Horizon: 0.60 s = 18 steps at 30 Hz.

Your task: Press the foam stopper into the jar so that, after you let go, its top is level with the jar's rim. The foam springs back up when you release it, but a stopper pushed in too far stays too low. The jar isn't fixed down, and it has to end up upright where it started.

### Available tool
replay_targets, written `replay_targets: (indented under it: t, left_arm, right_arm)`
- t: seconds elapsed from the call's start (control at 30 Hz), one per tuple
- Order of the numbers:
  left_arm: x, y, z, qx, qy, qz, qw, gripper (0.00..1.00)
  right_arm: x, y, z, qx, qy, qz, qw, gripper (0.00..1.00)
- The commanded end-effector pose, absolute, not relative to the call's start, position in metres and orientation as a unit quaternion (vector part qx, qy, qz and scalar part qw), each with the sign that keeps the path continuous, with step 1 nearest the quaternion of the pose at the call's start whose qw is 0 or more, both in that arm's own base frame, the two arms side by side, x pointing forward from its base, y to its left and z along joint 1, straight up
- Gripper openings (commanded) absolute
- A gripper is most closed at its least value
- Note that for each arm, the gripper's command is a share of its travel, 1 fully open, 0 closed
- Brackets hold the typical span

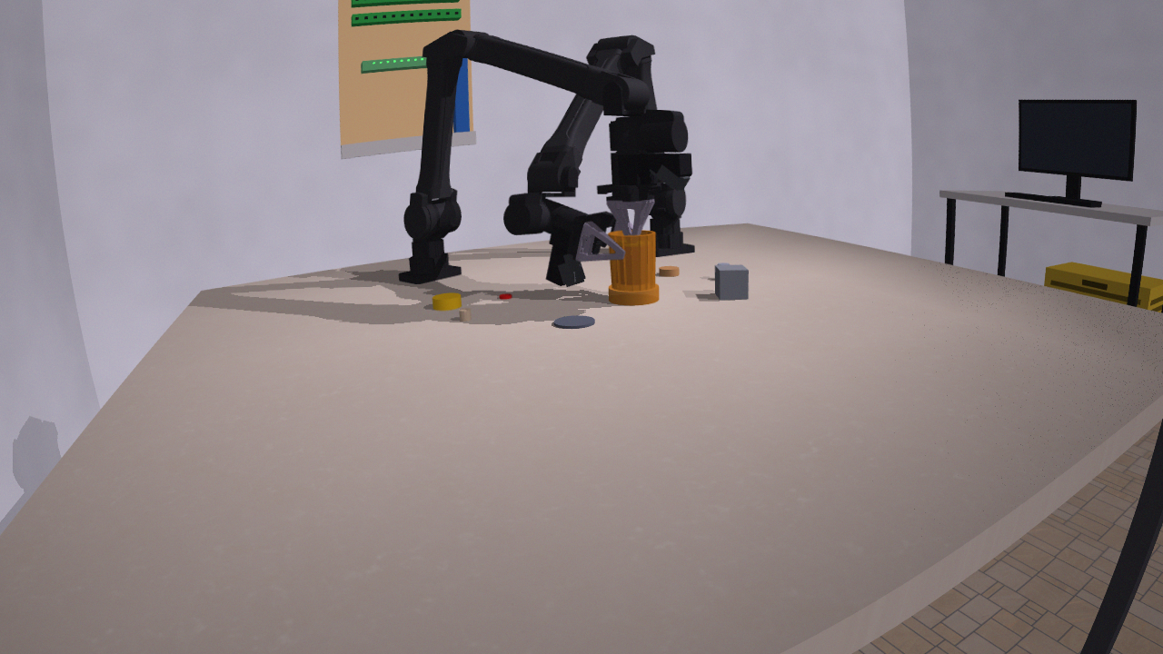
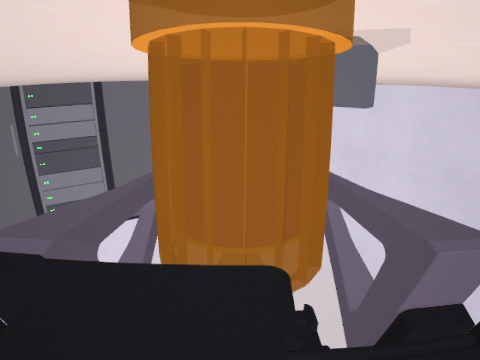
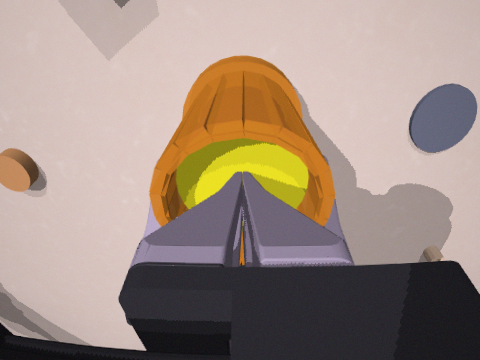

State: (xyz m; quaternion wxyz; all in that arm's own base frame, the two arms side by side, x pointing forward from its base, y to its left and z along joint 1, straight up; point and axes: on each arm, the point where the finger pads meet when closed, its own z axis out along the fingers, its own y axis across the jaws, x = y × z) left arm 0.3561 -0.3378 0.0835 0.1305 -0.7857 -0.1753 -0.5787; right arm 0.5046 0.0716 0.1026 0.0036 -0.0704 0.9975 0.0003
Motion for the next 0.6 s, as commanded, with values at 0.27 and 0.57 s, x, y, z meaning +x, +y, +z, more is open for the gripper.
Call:
replay_targets:
  t: [0.27,0.57]
  left_arm:
    - [0.359,-0.338,0.097,-0.782,-0.184,-0.582,0.124,0.64]
    - [0.359,-0.338,0.097,-0.782,-0.184,-0.582,0.124,0.64]
  right_arm:
    - [0.516,0.069,0.115,-0.070,0.998,0.000,-0.007,0.00]
    - [0.522,0.070,0.159,-0.070,0.997,0.002,0.024,0.00]
